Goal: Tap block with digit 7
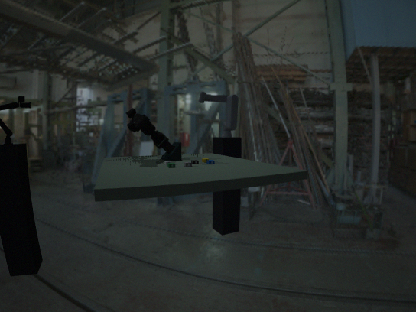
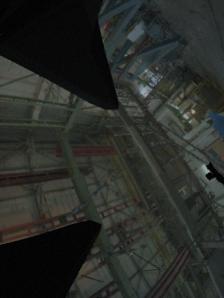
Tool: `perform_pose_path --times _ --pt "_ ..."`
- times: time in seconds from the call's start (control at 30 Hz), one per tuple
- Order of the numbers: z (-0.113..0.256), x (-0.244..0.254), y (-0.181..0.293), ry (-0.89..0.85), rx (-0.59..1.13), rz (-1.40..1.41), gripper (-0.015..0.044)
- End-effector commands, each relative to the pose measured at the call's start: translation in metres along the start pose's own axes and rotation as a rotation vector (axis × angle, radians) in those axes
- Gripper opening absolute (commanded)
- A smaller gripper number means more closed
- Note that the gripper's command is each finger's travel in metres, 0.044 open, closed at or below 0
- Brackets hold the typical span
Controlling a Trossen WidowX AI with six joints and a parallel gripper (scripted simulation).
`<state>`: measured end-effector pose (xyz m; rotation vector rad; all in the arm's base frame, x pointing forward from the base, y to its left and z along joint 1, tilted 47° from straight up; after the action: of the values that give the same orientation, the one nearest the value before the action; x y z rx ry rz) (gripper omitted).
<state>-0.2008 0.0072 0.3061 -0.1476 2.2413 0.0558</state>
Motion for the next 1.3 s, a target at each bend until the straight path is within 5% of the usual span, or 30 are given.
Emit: perform_pose_path --times 0.0,0.3,0.63,0.93,1.27 --pt "-0.001 0.001 0.002 -0.007 0.011 -0.003 0.0400" --pt "0.012 0.033 0.139 -0.244 0.652 -0.170 0.0400" --pt "0.135 0.010 0.267 -0.153 1.539 -0.376 0.0400" --pt "0.289 -0.051 0.280 0.274 2.310 -0.500 0.0400" --pt "0.416 -0.118 0.180 1.073 2.999 -0.498 0.0400"
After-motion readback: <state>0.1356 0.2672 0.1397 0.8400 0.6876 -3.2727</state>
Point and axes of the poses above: the point midway between the two fingers, 35 mm back from their tips, its own z axis back along the fingers, its own x axis across the jaws, y = z × x, the point moved 3 cm from there along z, back along the fingers, and after that the axes turned 4 degrees about z, right-handed, at the moved point
